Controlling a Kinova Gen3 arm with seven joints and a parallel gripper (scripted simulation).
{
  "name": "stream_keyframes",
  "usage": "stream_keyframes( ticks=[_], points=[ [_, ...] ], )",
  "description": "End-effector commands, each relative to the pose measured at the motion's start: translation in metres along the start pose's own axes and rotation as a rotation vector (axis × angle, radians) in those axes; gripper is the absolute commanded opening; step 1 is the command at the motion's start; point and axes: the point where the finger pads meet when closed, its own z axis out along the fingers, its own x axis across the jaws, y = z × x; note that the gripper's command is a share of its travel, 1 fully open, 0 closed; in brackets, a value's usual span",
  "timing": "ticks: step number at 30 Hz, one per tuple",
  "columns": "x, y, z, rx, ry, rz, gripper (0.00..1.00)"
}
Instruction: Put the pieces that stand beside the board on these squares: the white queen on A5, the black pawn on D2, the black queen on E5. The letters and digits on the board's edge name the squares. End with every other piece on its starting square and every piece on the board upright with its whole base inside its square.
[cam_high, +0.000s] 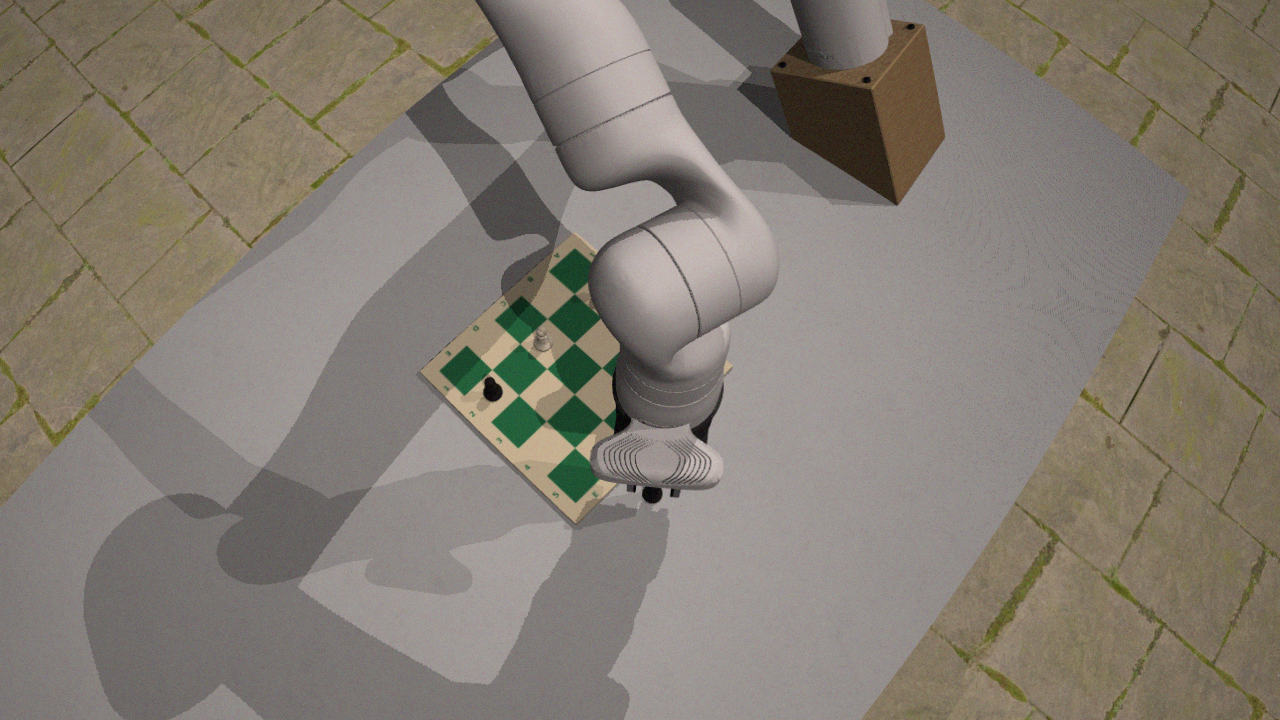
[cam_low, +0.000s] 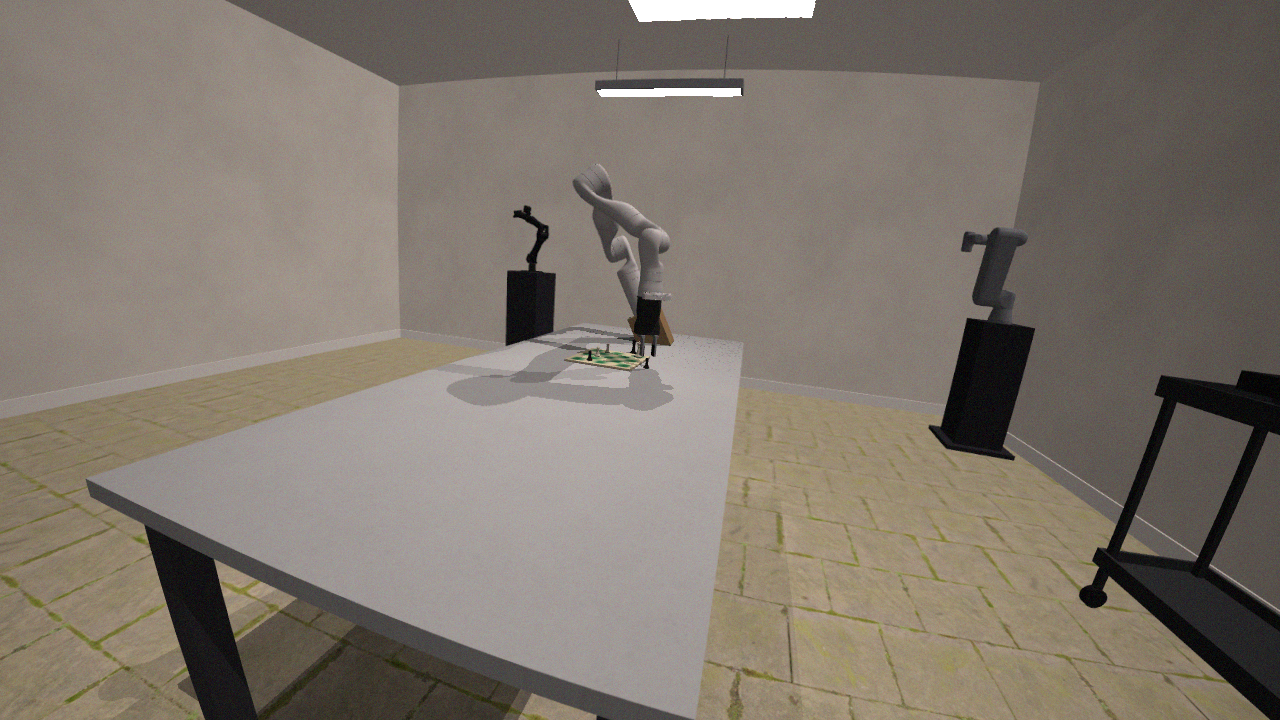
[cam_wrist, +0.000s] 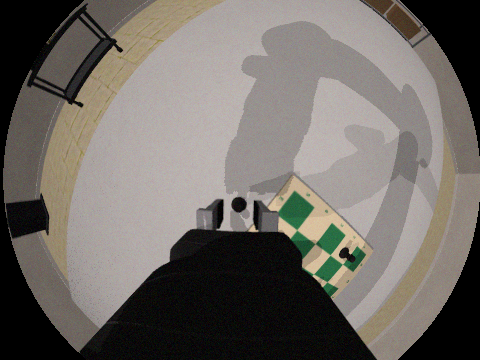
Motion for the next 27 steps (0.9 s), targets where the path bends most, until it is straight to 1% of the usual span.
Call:
stream_keyframes(
  ticks=[1, 7, 14, 16, 22, 27],
  points=[
    [0.0, -0.001, -0.001, 0.002, 0.0, 0.0, 0.68],
    [0.0, -0.001, 0.003, 0.002, 0.0, 0.0, 0.68],
    [0.0, -0.001, 0.015, 0.002, 0.0, 0.0, 0.68],
    [0.0, -0.001, 0.015, 0.002, 0.0, 0.0, 0.68],
    [0.0, -0.001, 0.027, 0.002, 0.0, 0.0, 0.68],
    [0.0, -0.001, 0.031, 0.002, 0.0, 0.0, 0.68]
  ],
)
